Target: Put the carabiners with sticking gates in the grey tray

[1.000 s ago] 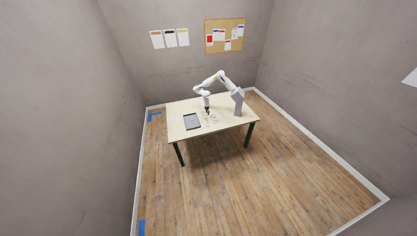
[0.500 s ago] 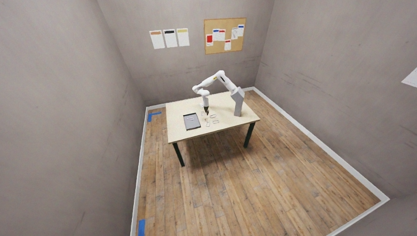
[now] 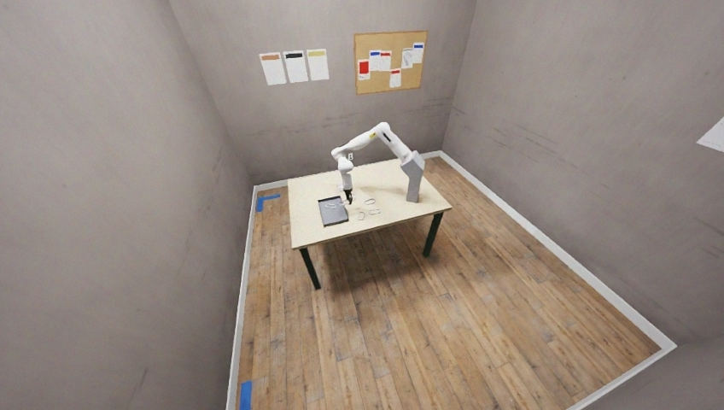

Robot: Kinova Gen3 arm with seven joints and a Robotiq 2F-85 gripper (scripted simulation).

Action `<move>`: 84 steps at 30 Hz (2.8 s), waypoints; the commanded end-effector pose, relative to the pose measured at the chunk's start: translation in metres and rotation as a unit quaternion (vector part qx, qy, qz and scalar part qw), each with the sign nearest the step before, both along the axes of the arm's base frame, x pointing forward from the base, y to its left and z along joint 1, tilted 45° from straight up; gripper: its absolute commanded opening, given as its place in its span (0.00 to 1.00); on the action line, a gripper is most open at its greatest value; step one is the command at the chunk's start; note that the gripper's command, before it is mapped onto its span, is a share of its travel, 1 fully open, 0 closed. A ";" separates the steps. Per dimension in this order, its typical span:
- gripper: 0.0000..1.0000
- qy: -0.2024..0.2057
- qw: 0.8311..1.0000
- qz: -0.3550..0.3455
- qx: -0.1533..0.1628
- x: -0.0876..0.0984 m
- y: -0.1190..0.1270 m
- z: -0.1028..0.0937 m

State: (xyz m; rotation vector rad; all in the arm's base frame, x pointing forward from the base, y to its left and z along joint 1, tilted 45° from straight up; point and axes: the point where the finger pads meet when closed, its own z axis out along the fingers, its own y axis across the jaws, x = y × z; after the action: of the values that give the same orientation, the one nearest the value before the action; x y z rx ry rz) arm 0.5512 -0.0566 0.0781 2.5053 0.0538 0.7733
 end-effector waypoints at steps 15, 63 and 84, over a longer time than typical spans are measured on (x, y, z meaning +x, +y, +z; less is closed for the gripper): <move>0.00 -0.002 1.000 0.003 0.000 0.094 0.042 0.046; 0.00 -0.002 1.000 0.002 0.000 0.136 0.006 -0.009; 0.00 -0.003 1.000 0.002 -0.001 0.138 0.004 -0.012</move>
State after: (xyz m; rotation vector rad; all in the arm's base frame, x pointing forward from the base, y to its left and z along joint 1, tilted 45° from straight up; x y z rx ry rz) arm 0.6886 -0.0526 0.0672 2.5025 0.0579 0.7810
